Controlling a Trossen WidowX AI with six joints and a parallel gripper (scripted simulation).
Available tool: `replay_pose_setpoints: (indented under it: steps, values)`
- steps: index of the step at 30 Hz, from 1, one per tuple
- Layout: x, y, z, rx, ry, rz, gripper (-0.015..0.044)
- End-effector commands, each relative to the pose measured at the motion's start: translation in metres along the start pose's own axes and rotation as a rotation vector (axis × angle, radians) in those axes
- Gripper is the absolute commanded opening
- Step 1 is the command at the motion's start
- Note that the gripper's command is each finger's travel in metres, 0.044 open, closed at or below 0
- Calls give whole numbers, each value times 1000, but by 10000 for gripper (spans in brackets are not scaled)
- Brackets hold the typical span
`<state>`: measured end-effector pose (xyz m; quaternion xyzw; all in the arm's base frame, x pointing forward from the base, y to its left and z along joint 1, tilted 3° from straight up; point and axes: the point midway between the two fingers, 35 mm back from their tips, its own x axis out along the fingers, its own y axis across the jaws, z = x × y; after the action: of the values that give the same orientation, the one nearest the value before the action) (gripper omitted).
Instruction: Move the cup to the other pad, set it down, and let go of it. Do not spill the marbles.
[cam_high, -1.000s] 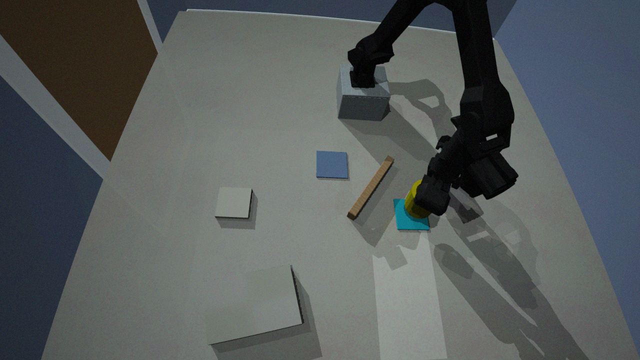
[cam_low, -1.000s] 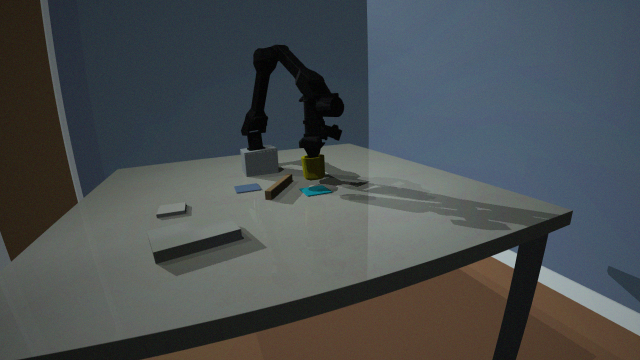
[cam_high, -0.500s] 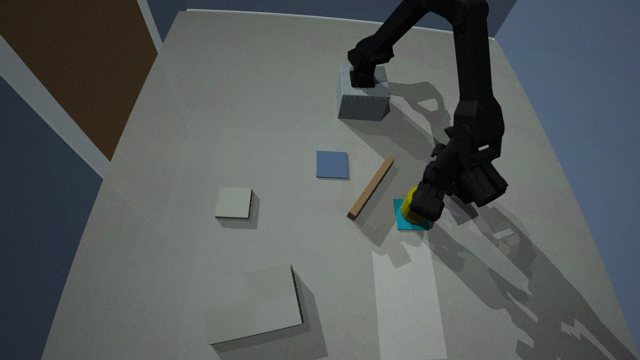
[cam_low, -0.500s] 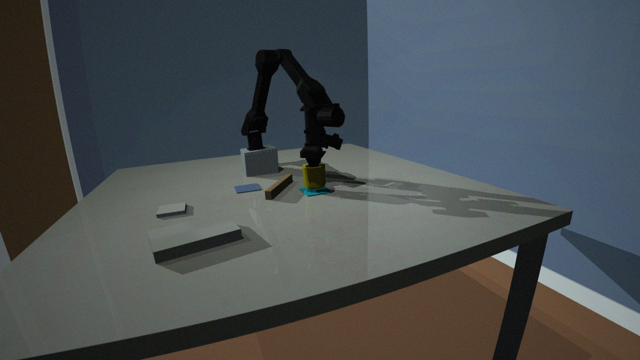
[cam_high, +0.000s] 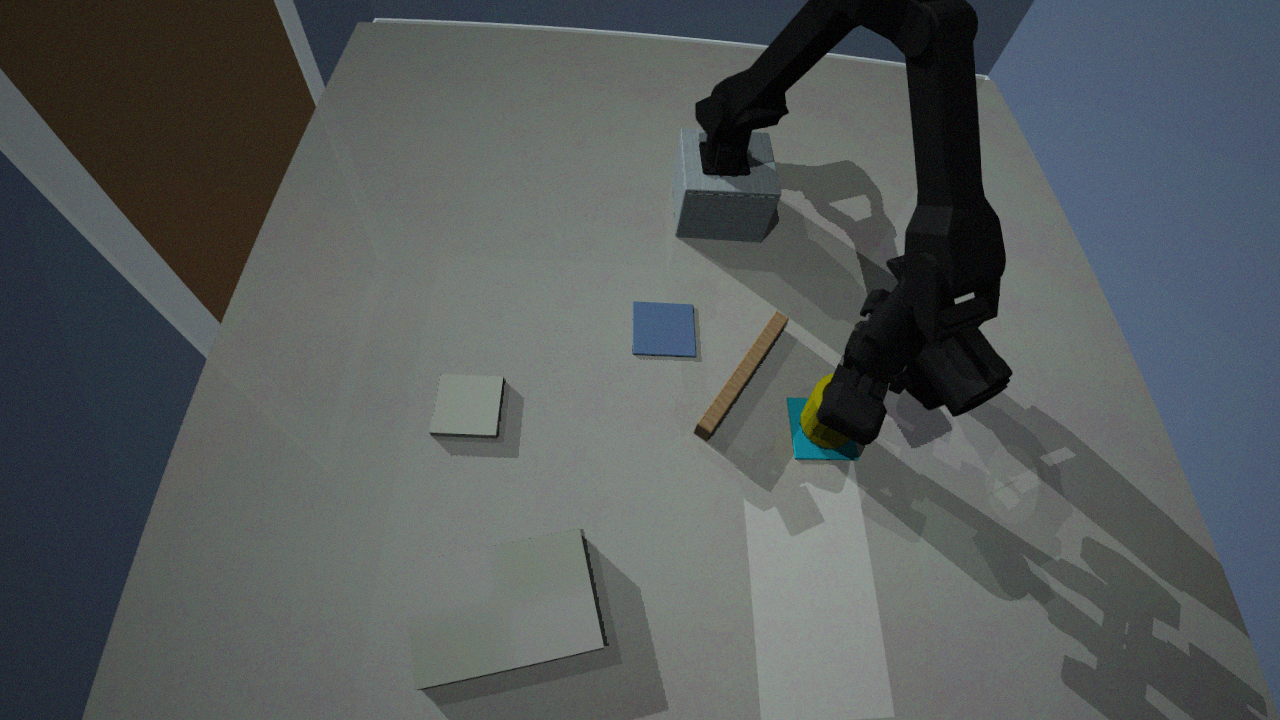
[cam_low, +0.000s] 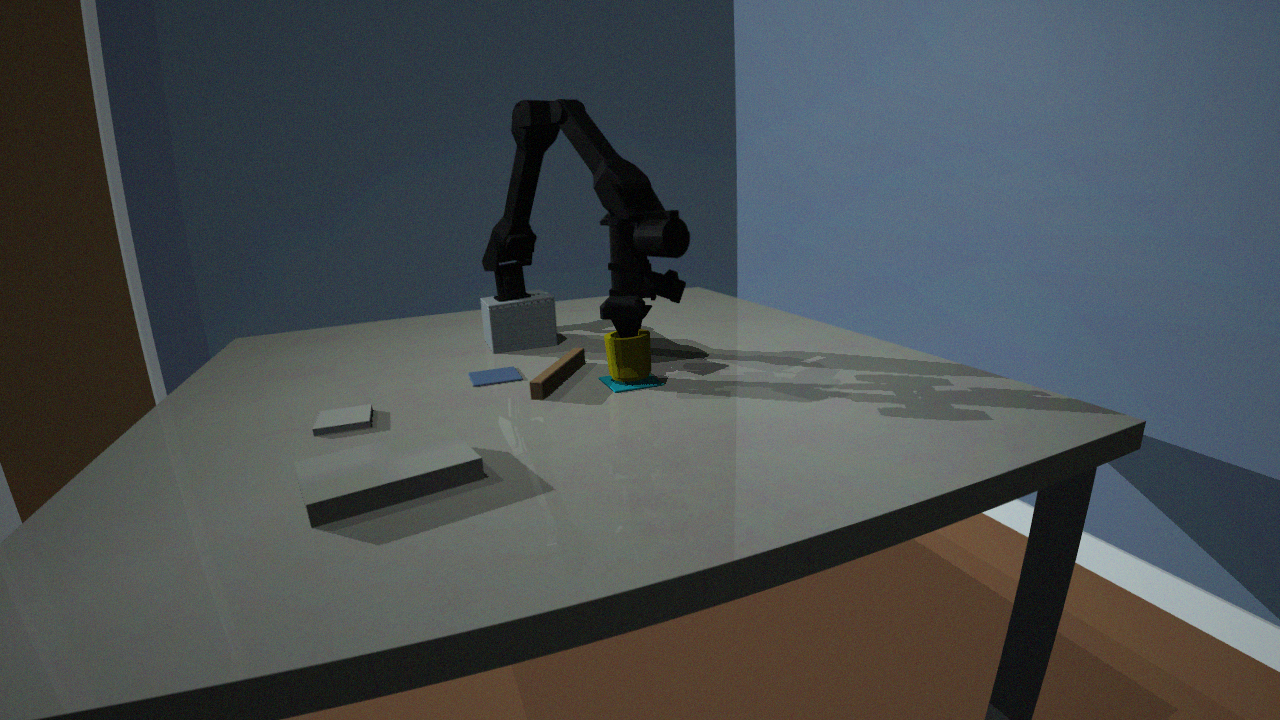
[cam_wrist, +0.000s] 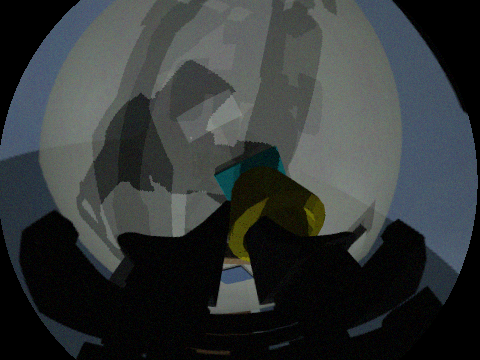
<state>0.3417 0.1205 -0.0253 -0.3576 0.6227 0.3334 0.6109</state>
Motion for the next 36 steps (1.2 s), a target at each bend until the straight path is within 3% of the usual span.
replay_pose_setpoints:
  steps: [1,6,36]
  values:
    - [0,0,0,0,0,0,26]
    - [0,0,0,0,0,0,147]
    - [-46,0,-2,5,-3,3,147]
